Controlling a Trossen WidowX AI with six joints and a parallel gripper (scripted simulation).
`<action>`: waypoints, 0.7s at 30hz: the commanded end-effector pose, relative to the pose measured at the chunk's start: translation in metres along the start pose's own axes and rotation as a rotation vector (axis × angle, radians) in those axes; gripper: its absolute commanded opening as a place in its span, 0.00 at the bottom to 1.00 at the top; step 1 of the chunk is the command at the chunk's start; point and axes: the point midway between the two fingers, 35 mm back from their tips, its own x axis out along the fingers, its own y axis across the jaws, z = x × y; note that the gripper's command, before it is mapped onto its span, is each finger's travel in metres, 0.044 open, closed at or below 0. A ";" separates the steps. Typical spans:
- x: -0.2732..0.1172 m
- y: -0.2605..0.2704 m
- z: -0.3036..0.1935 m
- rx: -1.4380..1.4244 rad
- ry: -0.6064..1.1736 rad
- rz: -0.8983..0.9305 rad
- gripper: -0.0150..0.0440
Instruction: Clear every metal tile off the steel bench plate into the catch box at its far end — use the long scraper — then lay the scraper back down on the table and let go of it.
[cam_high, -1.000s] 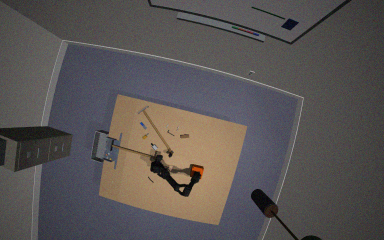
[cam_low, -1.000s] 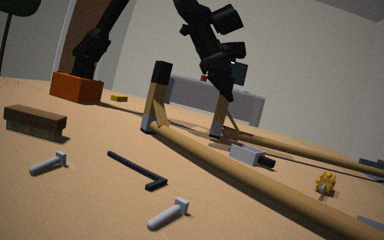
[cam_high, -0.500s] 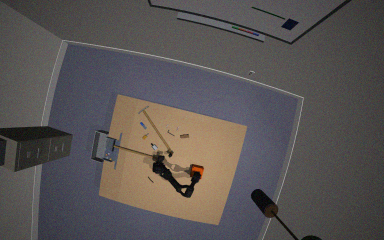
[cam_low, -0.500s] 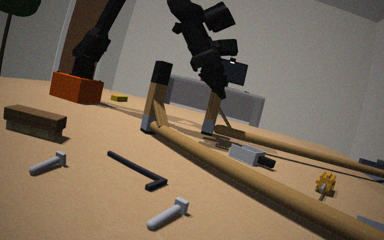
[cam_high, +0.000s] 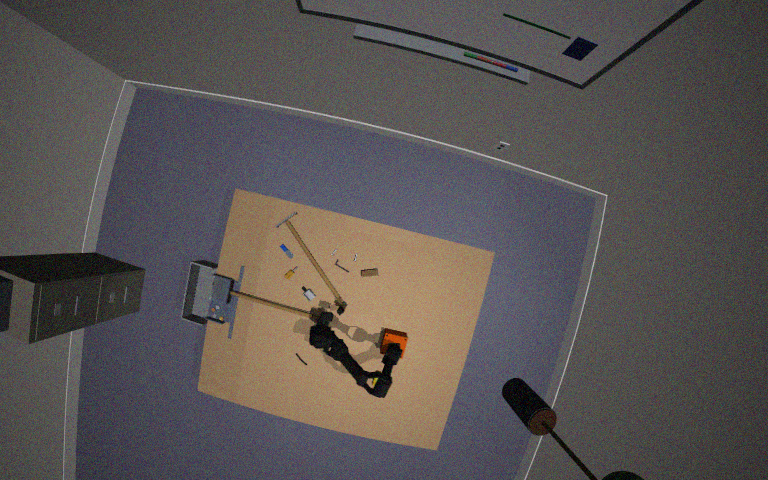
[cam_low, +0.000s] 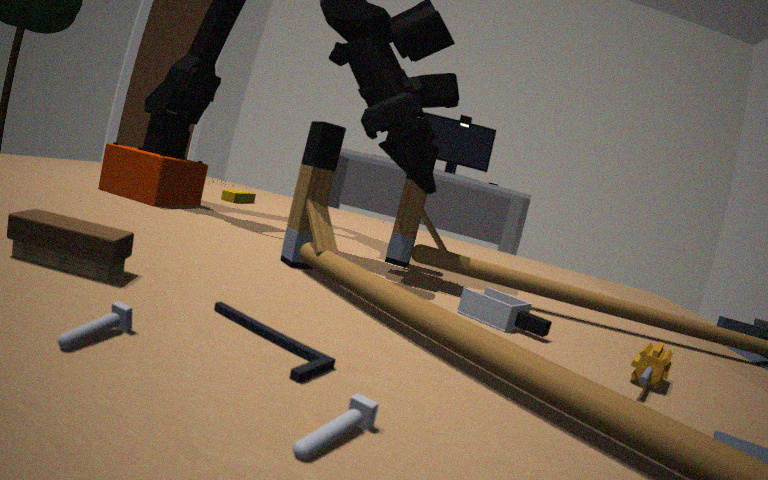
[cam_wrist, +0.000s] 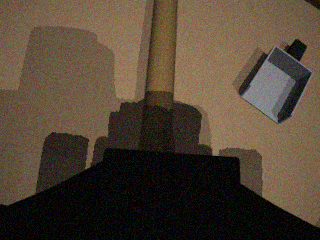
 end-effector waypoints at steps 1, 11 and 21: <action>-0.007 0.000 0.000 -0.004 -0.020 0.002 0.25; -0.014 0.001 -0.011 -0.004 -0.020 0.002 0.25; -0.021 0.001 -0.023 -0.004 -0.021 0.002 0.25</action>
